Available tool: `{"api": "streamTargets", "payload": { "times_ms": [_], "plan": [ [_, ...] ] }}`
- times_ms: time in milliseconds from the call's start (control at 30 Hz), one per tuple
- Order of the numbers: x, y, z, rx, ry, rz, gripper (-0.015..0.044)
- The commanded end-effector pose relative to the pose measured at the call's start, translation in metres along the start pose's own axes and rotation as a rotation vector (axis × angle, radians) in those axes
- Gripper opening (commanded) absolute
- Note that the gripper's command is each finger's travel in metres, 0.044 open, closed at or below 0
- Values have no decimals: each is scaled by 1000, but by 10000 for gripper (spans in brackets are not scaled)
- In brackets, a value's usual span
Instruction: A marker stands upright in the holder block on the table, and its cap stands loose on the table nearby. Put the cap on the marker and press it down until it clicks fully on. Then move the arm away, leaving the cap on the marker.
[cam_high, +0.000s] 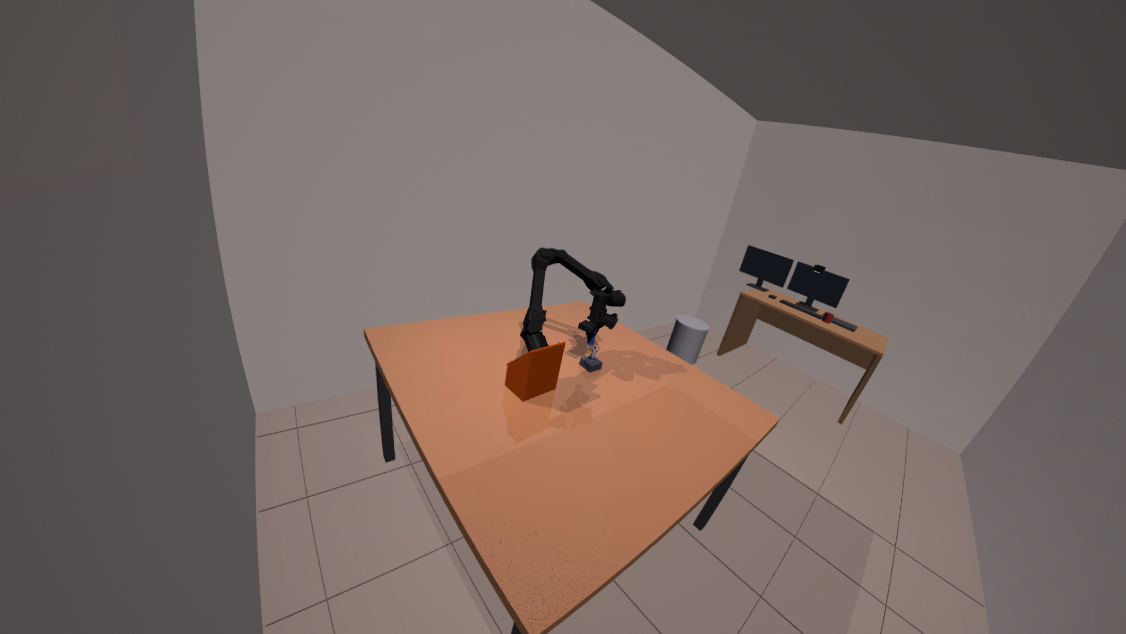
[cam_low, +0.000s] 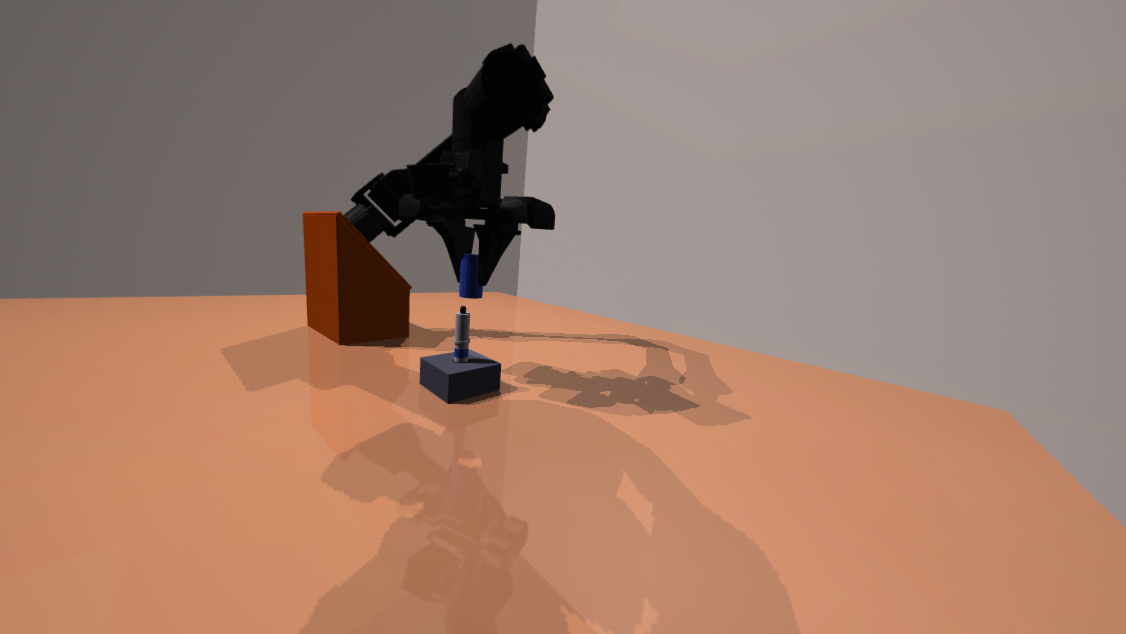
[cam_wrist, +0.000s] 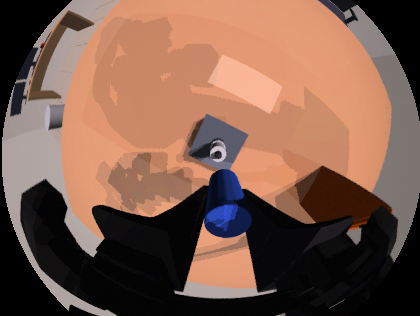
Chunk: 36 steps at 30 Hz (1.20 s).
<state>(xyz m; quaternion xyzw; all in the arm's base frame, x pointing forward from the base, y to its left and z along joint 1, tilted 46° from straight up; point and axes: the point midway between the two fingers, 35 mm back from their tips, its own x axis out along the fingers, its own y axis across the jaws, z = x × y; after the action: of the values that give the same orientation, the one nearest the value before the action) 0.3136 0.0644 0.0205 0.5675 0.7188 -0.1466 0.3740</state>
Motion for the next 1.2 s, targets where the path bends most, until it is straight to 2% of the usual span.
{"api": "streamTargets", "payload": {
  "times_ms": [0, 300, 1167],
  "plan": [
    [-3, 3, 9, 2, 0, -4, 0],
    [-10, 8, 23, 1, 3, -3, 0],
    [26, 9, 24, 1, 3, -2, 0]
  ]
}}
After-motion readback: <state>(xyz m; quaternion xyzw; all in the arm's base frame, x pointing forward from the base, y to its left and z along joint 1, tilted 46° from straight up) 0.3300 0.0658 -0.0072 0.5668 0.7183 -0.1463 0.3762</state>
